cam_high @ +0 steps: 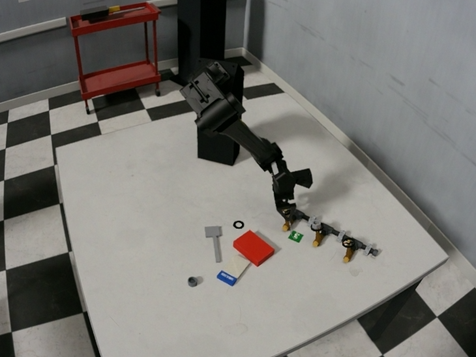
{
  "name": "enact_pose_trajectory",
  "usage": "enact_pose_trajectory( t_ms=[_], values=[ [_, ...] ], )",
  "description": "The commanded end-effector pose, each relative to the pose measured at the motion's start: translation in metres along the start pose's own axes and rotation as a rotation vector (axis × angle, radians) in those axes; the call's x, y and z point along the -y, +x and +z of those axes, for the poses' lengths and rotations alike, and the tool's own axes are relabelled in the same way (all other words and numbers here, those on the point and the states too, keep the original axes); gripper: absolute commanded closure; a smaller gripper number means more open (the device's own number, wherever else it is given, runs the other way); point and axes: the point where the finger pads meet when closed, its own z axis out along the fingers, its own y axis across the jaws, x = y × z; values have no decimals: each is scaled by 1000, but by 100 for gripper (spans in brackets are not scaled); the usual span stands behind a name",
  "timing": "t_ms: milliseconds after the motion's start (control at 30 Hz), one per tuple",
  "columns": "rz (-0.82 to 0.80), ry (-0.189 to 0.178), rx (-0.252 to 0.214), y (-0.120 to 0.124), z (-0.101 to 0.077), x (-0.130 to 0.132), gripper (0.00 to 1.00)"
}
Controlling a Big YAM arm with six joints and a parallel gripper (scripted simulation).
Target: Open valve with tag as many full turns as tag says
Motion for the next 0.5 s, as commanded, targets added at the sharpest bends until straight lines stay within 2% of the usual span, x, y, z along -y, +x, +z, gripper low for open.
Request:
enact_pose_trajectory(
  t_ms=[0, 133, 200, 267, 467],
  values=[
    [291, -9, -8, 5, -2, -4, 0],
    [553, -9, -10, 5, -2, -5, 0],
    [553, -9, -10, 5, -2, -5, 0],
    [747, -9, -13, 5, -2, -5, 0],
    [1088, 3, -4, 5, -2, -5, 0]
  ],
)
